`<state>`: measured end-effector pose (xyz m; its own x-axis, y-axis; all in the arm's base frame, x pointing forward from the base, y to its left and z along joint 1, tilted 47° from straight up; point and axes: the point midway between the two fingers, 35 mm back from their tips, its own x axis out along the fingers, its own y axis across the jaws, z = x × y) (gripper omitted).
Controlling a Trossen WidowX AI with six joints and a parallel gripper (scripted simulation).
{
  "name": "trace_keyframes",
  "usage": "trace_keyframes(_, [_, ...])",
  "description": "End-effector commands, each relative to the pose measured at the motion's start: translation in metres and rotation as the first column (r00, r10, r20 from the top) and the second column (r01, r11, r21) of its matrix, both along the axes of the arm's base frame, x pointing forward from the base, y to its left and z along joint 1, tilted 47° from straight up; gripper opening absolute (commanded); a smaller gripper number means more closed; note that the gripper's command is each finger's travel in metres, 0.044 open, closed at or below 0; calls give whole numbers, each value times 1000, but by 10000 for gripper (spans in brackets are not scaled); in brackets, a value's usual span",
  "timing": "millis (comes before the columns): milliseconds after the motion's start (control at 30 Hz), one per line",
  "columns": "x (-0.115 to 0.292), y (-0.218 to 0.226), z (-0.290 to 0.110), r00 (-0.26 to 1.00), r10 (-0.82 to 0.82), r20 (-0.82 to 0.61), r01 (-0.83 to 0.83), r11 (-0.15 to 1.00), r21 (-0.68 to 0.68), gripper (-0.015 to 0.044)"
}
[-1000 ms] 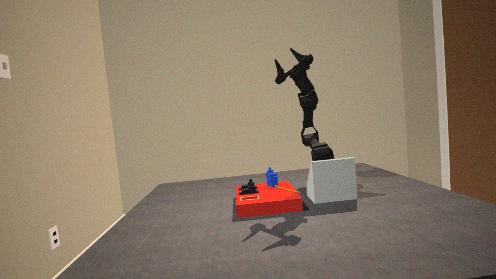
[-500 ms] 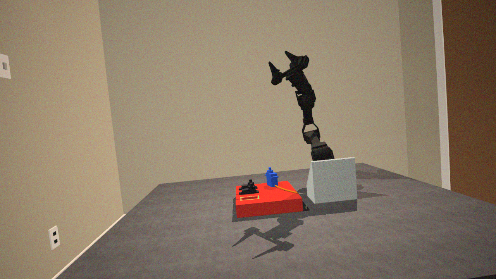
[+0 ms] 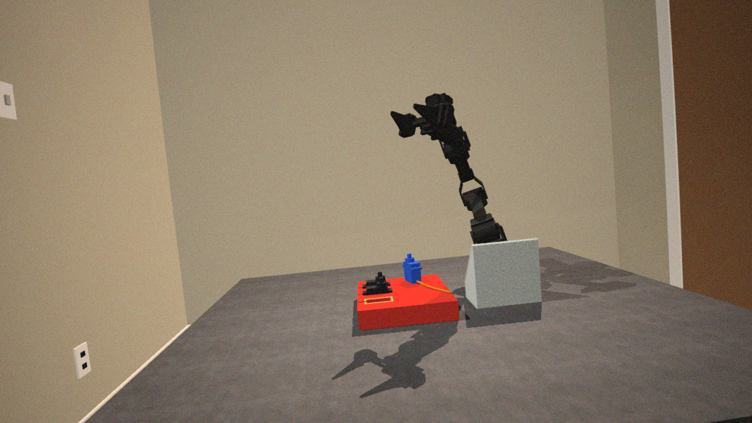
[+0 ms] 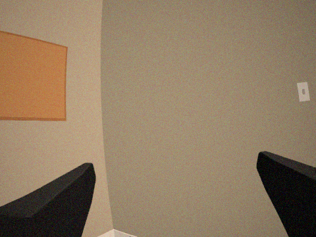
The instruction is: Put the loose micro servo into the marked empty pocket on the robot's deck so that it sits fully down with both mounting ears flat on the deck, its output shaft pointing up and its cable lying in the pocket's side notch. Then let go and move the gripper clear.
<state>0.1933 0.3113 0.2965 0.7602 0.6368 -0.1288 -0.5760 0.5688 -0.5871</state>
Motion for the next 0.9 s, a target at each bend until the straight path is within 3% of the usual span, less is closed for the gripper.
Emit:
trace_keyframes(0, [19, -10, -26, 998, -62, -15, 59, 987, -152, 440])
trace_keyframes(400, [51, -46, -88, 981, -182, -60, 126, 847, -517, 440])
trace_keyframes(867, [70, -112, -147, 941, -313, -129, 64, 539, -840, 440])
